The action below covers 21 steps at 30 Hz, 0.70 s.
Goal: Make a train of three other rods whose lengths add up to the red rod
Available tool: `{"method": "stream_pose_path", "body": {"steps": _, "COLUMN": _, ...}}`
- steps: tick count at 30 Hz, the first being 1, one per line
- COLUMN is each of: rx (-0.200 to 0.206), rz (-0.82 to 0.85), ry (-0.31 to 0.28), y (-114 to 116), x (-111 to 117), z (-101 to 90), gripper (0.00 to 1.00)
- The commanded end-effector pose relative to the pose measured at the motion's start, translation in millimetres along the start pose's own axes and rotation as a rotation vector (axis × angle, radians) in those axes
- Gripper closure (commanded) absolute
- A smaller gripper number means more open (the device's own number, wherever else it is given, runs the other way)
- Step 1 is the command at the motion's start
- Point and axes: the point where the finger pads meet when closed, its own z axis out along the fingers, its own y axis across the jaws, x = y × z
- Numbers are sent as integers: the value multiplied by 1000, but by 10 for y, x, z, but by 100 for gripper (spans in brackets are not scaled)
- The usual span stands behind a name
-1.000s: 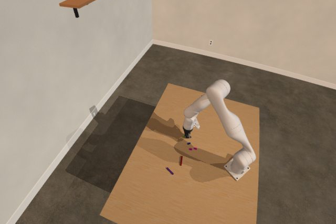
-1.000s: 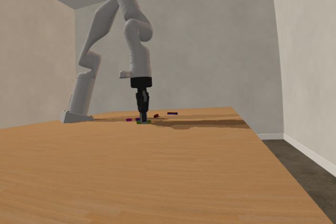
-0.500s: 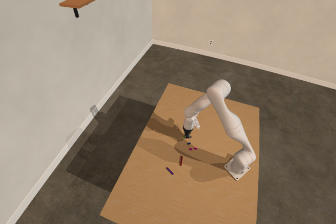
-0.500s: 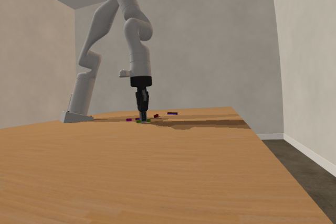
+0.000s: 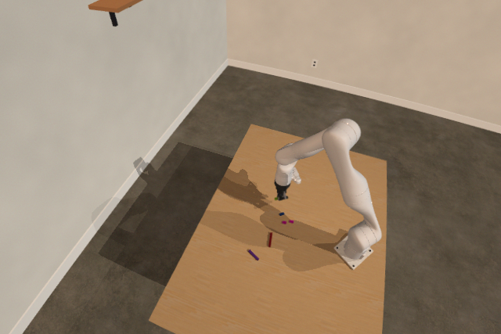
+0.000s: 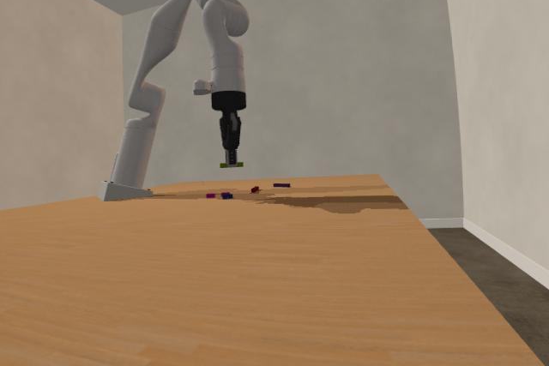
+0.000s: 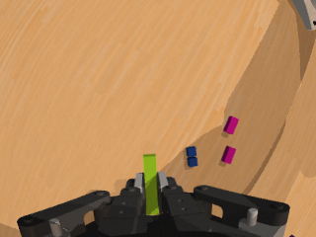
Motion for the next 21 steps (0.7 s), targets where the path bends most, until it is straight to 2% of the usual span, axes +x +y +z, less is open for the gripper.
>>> {"method": "stream_pose_path", "body": {"steps": 1, "rx": 34, "rz": 5, "ry": -9, "y": -92, "x": -6, "z": -229, "gripper": 95}}
{"method": "stream_pose_path", "body": {"steps": 14, "rx": 34, "rz": 4, "ry": -9, "y": -85, "x": -8, "z": -267, "gripper": 95}}
{"method": "stream_pose_path", "body": {"steps": 16, "rx": 35, "rz": -8, "ry": -8, "y": 12, "x": -67, "z": -266, "gripper": 95}}
{"method": "stream_pose_path", "body": {"steps": 21, "rx": 35, "rz": -70, "ry": -7, "y": 522, "x": -313, "z": -253, "gripper": 95}}
